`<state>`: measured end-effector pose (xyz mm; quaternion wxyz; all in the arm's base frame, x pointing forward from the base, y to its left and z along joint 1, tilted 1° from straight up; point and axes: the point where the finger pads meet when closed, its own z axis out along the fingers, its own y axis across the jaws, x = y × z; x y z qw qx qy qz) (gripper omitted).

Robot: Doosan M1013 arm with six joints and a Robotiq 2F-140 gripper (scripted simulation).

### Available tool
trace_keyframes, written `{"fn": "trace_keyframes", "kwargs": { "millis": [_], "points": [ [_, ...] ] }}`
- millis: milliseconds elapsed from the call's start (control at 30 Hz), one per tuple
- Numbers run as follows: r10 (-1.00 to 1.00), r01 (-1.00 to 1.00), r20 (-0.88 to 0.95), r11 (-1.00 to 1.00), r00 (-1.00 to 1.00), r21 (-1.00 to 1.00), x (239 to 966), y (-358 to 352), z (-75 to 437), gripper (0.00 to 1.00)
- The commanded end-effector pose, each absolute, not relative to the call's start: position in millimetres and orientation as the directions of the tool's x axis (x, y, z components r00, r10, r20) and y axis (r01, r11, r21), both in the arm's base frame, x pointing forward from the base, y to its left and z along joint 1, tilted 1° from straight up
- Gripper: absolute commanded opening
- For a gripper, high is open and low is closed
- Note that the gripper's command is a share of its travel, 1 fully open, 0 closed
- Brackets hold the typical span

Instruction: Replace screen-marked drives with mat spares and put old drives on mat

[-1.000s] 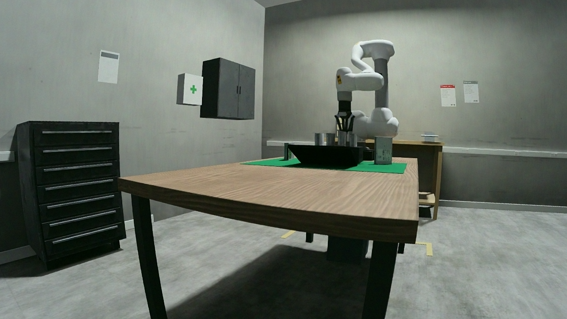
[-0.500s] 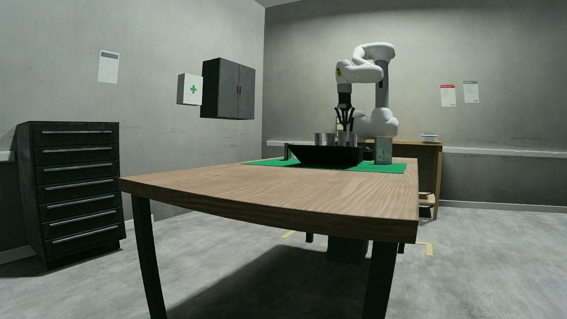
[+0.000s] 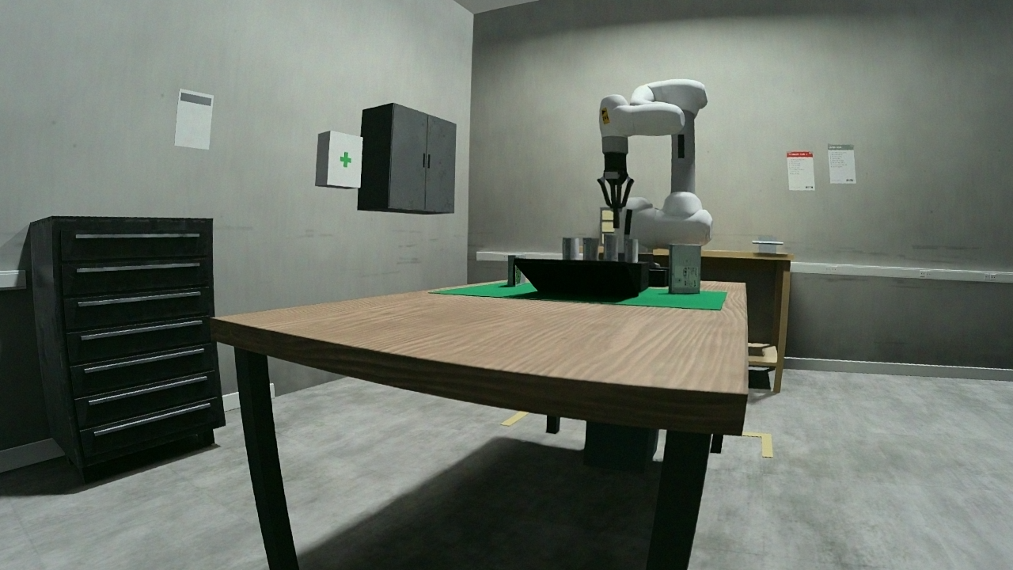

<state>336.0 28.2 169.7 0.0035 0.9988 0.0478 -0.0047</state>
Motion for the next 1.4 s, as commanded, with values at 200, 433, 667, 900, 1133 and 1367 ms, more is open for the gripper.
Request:
{"fn": "trace_keyframes", "kwargs": {
  "millis": [200, 433, 667, 900, 1133, 1367],
  "points": [
    [0.091, 0.091, -0.009, -0.996, 0.996, 0.006, 336.6, 28.4, 173.9, 0.10],
    [-0.053, -0.053, -0.008, -0.999, 0.999, 0.008, 343.8, 28.9, 174.4, 0.10],
    [-0.470, -0.470, -0.005, -0.883, 0.883, 0.004, 373.4, 31.1, 175.1, 0.10],
    [-0.758, -0.758, -0.013, -0.652, 0.652, -0.012, 405.3, 33.9, 173.9, 0.10],
    [-0.932, -0.932, -0.017, -0.362, 0.362, -0.010, 415.1, 34.9, 173.2, 0.10],
    [-0.995, -0.995, 0.006, -0.096, 0.096, 0.009, 415.9, 34.9, 173.1, 0.89]
  ]
}}
